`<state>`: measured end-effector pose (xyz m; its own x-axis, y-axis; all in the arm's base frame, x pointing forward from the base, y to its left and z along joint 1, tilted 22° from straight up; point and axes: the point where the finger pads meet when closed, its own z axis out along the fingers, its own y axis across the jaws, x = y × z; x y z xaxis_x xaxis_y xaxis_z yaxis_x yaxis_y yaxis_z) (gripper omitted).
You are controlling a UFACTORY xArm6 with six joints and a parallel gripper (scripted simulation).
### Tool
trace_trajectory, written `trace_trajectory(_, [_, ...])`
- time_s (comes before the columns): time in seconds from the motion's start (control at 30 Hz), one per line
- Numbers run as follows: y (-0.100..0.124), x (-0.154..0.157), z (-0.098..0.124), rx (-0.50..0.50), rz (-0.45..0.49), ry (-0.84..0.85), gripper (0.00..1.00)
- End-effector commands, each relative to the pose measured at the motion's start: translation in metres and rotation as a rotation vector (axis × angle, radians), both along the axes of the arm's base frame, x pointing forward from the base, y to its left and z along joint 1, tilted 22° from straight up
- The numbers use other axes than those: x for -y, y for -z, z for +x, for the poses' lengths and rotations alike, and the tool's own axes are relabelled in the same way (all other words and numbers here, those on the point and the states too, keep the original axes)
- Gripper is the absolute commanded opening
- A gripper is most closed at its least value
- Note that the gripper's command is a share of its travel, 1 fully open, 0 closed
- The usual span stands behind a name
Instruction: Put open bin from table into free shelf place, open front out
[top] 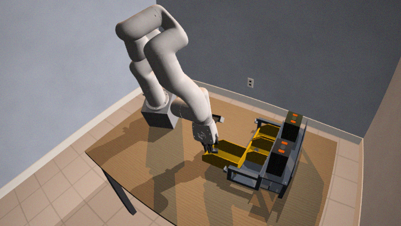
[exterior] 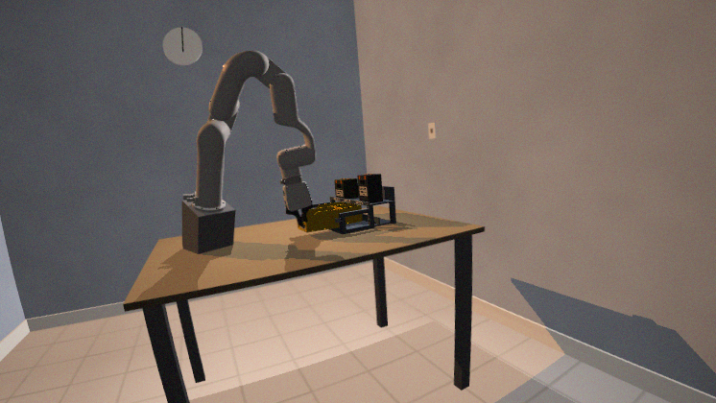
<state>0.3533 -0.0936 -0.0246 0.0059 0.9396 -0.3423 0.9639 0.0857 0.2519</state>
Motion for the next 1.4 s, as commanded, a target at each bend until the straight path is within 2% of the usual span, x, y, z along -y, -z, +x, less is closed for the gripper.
trace_trajectory(0.0, [-0.0006, -0.0002, 0.0006, -0.017, -0.002, 0.004, 0.00])
trace_trajectory(0.3, [-0.0006, -0.0002, 0.0006, -0.017, -0.002, 0.004, 0.00])
trace_trajectory(0.47, [-0.0005, -0.0003, 0.0005, -0.073, -0.002, 0.025, 0.00])
trace_trajectory(0.87, [-0.0005, -0.0003, 0.0005, -0.073, -0.002, 0.025, 0.00])
trace_trajectory(1.03, [-0.0006, -0.0003, 0.0006, -0.127, -0.002, 0.044, 0.00])
trace_trajectory(1.37, [-0.0006, -0.0003, 0.0006, -0.127, -0.002, 0.044, 0.00])
